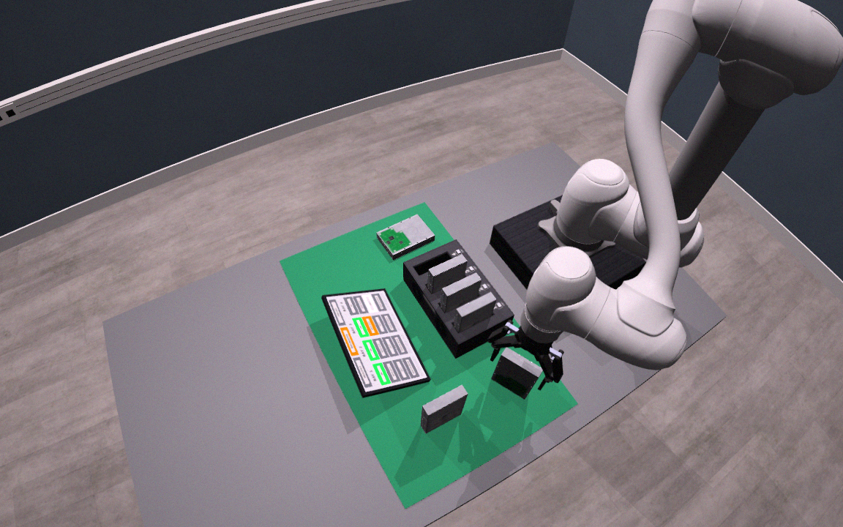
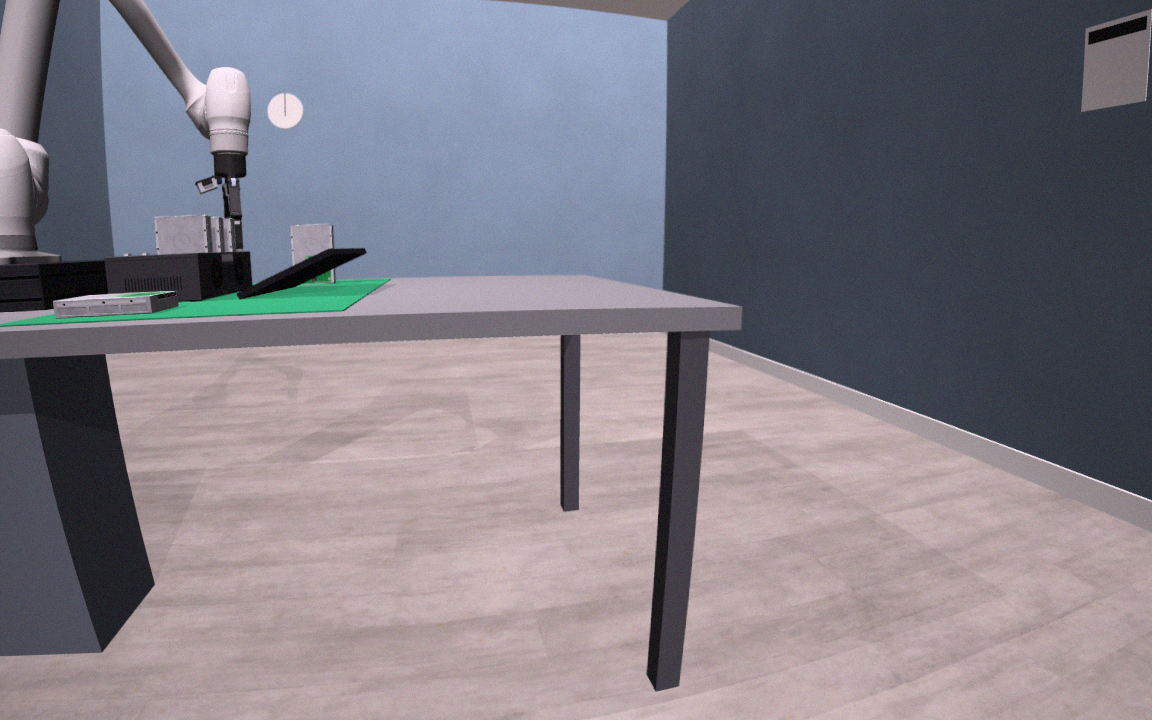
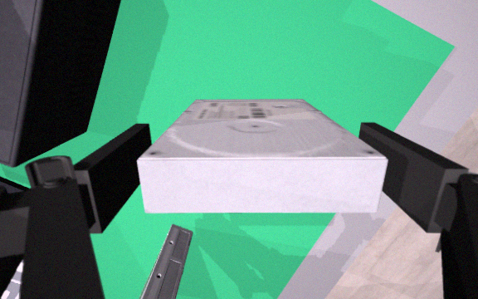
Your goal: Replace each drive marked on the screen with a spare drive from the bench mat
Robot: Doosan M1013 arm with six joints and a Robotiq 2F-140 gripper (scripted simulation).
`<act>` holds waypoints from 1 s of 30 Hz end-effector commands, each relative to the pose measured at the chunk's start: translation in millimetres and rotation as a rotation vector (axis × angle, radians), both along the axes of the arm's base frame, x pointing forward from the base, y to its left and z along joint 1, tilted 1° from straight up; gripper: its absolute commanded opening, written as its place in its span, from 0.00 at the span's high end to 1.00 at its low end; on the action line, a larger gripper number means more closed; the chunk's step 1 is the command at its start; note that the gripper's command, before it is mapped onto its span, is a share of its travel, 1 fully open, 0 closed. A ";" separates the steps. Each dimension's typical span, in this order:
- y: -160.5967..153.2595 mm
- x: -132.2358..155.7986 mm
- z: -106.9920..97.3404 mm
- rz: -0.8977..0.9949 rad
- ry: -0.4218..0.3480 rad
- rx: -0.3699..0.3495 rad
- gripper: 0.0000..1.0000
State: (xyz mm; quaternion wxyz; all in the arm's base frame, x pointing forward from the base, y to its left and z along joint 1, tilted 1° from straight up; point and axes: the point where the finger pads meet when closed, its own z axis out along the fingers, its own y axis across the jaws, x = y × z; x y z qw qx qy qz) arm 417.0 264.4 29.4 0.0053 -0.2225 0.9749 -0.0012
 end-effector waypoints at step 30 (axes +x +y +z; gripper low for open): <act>0.4 0.5 -3.5 0.000 -0.001 0.001 0.27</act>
